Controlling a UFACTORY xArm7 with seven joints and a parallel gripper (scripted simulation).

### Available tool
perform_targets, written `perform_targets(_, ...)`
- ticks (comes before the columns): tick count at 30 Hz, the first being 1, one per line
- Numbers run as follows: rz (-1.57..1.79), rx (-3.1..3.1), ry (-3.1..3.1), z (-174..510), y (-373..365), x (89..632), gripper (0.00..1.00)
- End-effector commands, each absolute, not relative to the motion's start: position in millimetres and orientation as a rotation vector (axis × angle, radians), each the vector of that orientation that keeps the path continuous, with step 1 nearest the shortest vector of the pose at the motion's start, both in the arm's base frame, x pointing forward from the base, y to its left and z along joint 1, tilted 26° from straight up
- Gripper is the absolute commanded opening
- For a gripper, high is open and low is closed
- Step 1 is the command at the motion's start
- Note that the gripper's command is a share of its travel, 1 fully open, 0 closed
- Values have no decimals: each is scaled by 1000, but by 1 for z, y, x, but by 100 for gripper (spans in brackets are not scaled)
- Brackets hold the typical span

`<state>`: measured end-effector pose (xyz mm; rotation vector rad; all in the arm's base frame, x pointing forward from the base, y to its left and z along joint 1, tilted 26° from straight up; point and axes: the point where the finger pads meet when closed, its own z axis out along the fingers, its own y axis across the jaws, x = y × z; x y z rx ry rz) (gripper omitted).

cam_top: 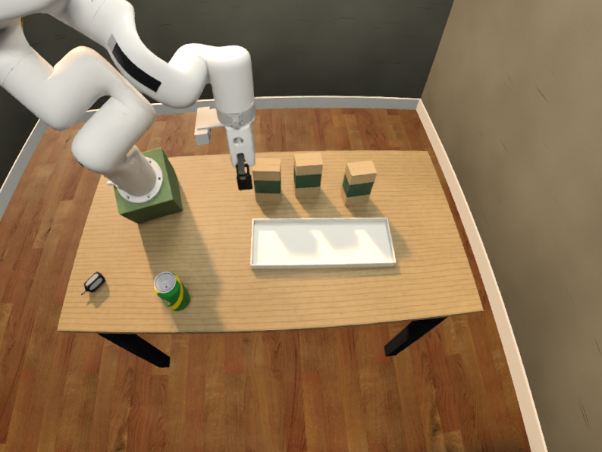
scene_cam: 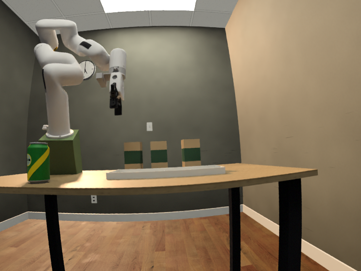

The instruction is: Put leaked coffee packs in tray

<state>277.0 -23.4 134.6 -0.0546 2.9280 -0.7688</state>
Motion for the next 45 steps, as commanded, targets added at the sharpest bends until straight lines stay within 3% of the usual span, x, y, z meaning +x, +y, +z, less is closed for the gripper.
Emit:
perform_targets(1,-767,-56,2925,135,-23,278,100)
perform_targets(20,-777,-43,2922,132,-20,282,100)
perform_targets(31,-715,122,2923,48,46,329,100)
perform_targets(45,-644,165,2937,24,72,334,100)
